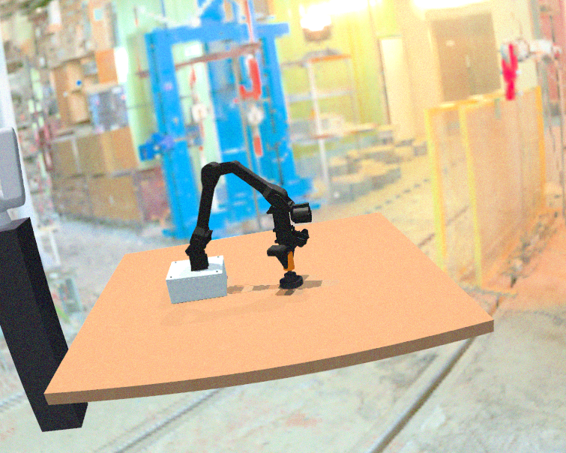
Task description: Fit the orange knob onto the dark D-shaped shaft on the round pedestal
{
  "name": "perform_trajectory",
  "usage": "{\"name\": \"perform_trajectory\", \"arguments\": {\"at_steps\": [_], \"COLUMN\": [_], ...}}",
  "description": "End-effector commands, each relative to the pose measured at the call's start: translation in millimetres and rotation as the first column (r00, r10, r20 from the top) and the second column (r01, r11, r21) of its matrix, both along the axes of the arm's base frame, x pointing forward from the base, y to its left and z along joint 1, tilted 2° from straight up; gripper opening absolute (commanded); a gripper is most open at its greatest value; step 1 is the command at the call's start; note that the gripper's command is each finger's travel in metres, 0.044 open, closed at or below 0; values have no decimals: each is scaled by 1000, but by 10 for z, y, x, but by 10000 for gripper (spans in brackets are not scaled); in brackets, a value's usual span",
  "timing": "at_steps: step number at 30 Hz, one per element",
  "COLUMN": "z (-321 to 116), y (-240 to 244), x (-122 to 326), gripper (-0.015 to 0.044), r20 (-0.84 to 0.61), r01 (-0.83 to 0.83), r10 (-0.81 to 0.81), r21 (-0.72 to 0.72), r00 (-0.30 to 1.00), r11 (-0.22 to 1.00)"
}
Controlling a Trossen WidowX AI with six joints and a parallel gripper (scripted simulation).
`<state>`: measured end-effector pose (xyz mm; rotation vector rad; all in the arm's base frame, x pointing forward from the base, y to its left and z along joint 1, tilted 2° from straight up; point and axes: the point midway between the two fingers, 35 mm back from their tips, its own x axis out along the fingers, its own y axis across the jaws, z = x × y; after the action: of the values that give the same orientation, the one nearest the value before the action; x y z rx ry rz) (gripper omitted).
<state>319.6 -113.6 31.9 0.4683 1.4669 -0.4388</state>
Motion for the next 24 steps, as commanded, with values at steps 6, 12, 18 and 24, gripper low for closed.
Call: {"name": "perform_trajectory", "arguments": {"at_steps": [6,12,18,24], "z": [-1,46,56,40], "y": [-7,-14,-19,-17], "x": [15,30,45,44], "gripper": [0,0,0,0], "r20": [4,4,4,3], "r01": [7,7,174,214], "r10": [-7,-7,-174,-214], "r21": [-2,-2,8,11], "r00": [1000,1000,985,977], "r11": [1000,1000,985,977]}}
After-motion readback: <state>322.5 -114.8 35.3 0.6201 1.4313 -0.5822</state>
